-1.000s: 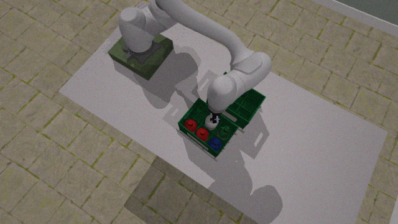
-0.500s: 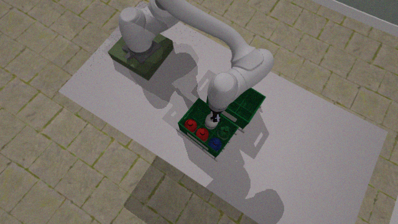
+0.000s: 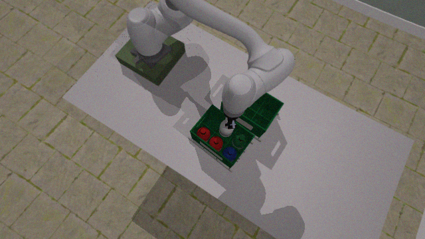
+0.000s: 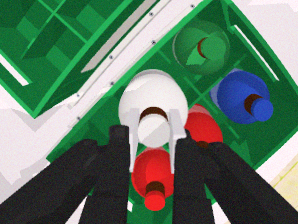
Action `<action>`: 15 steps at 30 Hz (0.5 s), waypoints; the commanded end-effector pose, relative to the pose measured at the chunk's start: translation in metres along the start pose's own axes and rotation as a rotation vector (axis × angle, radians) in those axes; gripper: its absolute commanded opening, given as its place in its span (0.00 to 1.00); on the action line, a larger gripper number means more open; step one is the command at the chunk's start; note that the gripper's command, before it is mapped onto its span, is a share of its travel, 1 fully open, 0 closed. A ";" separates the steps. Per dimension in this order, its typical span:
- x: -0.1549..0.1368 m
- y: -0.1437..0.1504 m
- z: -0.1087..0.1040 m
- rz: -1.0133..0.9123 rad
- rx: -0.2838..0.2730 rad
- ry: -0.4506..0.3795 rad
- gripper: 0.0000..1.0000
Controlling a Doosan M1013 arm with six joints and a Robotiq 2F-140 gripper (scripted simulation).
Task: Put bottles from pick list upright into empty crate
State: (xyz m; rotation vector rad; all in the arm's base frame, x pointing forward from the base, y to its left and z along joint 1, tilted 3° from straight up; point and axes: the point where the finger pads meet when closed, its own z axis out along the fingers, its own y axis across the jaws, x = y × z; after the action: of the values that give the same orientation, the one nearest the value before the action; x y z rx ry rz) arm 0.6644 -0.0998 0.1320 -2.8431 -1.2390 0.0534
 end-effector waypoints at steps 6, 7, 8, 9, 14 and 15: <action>0.002 0.000 -0.019 -0.004 -0.003 0.003 0.00; 0.002 0.000 -0.019 -0.004 -0.003 0.003 0.00; 0.002 0.000 -0.019 -0.004 -0.003 0.003 0.00; 0.002 0.000 -0.021 -0.004 -0.003 0.003 0.00; 0.001 0.000 -0.029 -0.004 -0.003 0.003 0.00; 0.001 0.000 -0.031 -0.004 -0.003 0.003 0.00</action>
State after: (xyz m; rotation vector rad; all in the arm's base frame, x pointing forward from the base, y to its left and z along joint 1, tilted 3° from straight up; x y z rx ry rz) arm 0.6655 -0.1000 0.1537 -2.8426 -1.2396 0.0532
